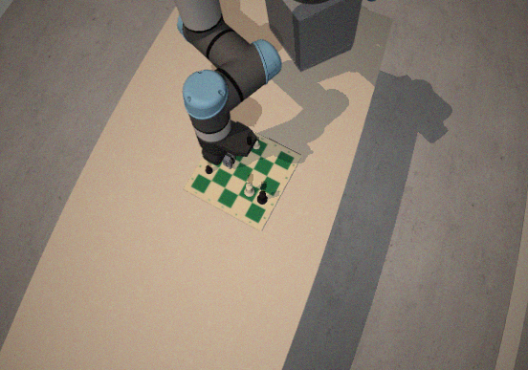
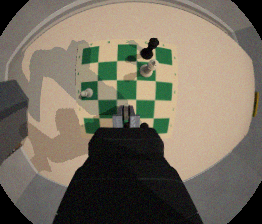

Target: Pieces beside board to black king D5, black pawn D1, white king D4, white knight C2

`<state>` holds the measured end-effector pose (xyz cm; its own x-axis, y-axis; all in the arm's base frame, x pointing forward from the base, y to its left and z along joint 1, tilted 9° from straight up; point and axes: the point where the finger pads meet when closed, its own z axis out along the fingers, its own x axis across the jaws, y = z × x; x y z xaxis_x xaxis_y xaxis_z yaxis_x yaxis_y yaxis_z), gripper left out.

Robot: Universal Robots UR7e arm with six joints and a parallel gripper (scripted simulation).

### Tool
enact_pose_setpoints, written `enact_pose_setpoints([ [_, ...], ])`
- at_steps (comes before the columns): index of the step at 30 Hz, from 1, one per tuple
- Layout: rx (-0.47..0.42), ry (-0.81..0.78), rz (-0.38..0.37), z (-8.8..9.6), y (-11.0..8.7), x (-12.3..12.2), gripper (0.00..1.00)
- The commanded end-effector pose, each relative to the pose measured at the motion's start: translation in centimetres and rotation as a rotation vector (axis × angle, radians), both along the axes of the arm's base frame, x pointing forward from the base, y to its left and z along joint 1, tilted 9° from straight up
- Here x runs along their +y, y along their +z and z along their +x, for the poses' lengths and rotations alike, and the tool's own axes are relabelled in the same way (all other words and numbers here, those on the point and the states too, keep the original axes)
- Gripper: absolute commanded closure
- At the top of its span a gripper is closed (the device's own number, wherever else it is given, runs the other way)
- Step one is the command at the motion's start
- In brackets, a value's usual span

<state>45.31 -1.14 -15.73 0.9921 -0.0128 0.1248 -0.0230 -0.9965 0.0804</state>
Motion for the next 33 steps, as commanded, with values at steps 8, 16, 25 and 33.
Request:
enact_pose_setpoints([
  [8,-0.003,-0.002,0.000,0.16,0.02,-0.11,1.00],
  [16,-0.003,-0.002,0.000,0.16,0.02,-0.11,1.00],
  [25,-0.003,-0.002,0.000,0.16,0.02,-0.11,0.71],
  [33,-0.003,-0.002,0.000,0.16,0.02,-0.11,0.42],
])
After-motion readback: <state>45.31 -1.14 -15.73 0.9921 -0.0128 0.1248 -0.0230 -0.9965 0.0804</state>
